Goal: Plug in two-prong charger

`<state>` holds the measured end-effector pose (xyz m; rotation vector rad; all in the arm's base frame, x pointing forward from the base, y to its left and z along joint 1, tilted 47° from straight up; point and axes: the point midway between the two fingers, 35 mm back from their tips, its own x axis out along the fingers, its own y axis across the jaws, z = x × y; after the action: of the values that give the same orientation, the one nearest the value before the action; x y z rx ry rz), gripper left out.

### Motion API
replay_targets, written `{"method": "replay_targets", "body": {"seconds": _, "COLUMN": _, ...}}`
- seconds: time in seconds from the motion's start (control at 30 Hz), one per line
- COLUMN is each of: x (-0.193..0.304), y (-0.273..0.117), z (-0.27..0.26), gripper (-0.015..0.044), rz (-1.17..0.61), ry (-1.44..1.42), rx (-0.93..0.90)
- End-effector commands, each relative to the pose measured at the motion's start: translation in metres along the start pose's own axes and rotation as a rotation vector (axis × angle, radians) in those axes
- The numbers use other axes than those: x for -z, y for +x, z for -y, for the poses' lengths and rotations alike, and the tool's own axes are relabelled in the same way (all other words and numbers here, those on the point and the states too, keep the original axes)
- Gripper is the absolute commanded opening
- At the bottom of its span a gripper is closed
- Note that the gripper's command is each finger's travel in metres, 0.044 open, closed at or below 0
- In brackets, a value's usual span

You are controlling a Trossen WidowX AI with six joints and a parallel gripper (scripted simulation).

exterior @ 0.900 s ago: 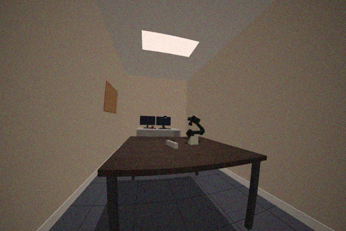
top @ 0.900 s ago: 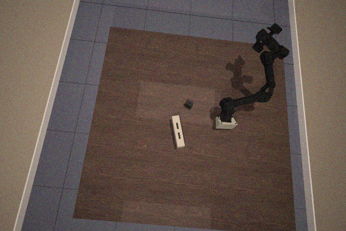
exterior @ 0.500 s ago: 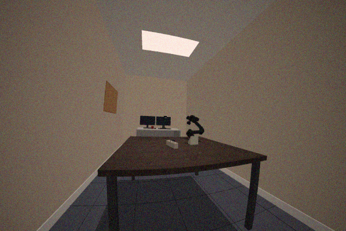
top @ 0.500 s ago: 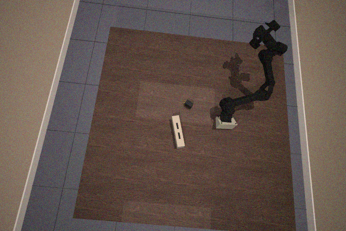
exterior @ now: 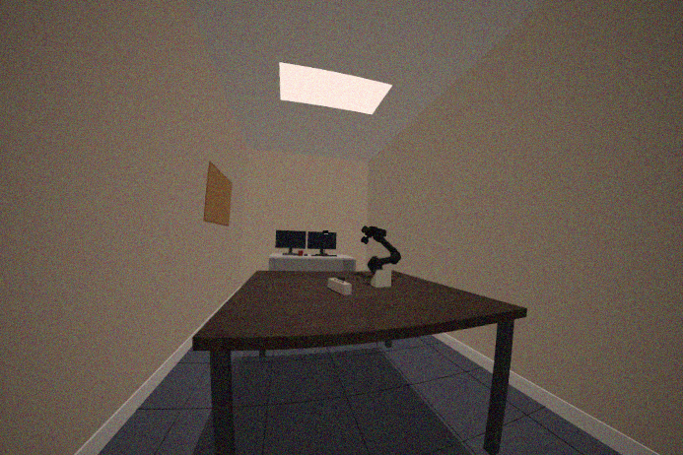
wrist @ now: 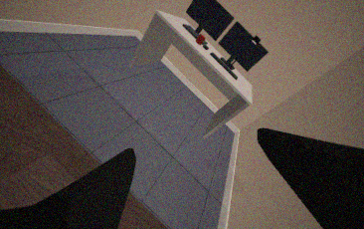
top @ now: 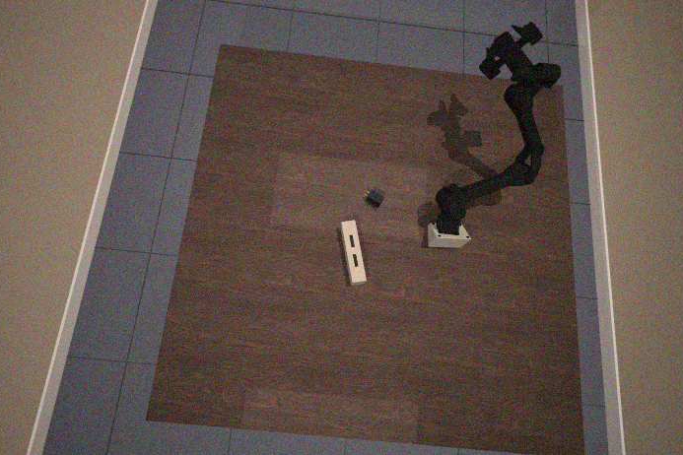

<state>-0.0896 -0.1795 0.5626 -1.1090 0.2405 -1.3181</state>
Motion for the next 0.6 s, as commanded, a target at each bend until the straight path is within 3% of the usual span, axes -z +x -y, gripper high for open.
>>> {"method": "replay_targets", "body": {"seconds": 0.0, "x": -0.03, "y": 0.001, "z": -0.012, "gripper": 0.044, "rz": 0.047, "ry": 0.011, "rx": -0.01}}
{"method": "replay_targets", "body": {"seconds": 0.57, "x": -0.114, "y": -0.006, "z": -0.059, "gripper": 0.044, "rz": 0.232, "ry": -0.01, "rx": -0.055}}
